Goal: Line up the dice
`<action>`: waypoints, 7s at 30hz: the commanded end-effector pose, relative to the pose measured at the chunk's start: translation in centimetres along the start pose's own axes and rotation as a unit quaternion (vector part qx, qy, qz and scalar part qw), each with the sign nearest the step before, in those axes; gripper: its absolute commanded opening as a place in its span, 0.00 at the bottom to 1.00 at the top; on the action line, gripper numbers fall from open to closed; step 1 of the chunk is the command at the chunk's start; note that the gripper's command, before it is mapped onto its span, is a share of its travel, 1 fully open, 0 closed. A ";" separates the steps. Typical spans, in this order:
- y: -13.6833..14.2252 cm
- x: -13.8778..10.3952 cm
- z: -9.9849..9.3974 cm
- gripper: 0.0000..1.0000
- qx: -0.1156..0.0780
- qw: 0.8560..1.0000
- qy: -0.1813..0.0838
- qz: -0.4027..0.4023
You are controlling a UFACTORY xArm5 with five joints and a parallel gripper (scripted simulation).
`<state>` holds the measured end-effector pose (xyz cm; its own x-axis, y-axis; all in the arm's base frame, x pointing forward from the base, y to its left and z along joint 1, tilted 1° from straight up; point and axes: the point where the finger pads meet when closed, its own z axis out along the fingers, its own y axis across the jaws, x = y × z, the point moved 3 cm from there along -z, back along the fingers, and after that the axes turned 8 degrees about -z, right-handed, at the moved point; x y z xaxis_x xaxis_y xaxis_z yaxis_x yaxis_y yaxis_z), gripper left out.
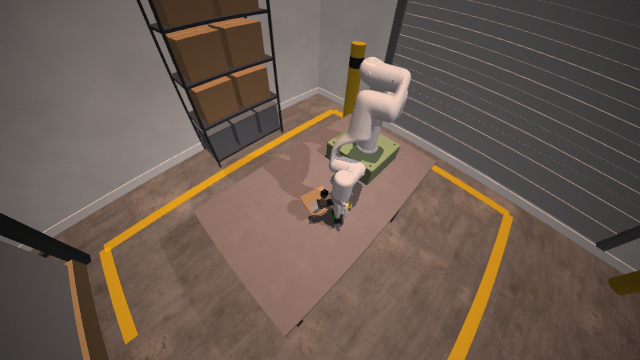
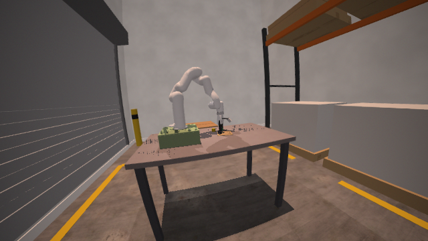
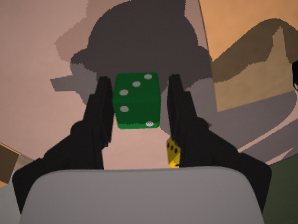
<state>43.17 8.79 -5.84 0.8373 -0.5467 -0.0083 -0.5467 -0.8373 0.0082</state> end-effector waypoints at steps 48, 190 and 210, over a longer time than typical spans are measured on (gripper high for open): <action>-0.1 0.1 -0.1 0.27 0.001 1.000 0.001 0.000; 11.9 4.7 -0.9 0.27 0.002 0.951 0.000 -0.308; 11.9 4.7 -0.9 0.27 0.002 0.951 0.000 -0.308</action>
<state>40.47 -3.70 -5.02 0.9987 0.0485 -0.0133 0.0484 -0.9988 -0.0018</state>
